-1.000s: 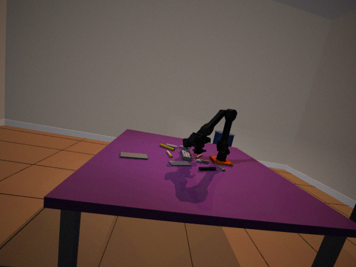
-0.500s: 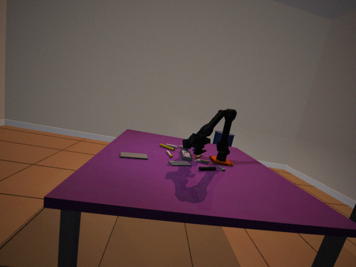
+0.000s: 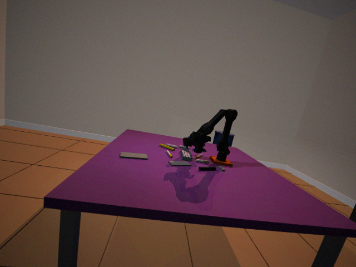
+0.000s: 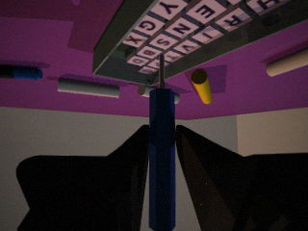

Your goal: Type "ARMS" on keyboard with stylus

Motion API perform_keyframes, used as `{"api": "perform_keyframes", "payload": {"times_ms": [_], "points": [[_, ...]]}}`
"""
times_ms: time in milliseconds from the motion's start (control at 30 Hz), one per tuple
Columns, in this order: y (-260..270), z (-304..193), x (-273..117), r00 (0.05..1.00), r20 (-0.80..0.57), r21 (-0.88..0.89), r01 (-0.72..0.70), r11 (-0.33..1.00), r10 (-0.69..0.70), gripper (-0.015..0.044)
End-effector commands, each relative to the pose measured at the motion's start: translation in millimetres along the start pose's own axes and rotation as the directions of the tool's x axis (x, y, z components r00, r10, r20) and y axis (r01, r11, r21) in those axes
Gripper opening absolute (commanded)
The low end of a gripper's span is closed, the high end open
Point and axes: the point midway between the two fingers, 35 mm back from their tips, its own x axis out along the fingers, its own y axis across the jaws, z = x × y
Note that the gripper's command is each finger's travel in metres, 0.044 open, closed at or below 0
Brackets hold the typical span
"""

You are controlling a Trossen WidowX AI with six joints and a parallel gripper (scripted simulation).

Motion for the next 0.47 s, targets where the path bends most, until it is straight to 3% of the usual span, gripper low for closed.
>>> {"api": "perform_keyframes", "payload": {"times_ms": [0,433], "points": [[-0.9,-17.8,-10.1,1.0,-0.001,0.003,0.004,1.0,-0.004,0.0081],[-1.3,-18.1,-10.2,1.0,0.0,0.009,0.006,1.0,-0.006,0.0081]]}}
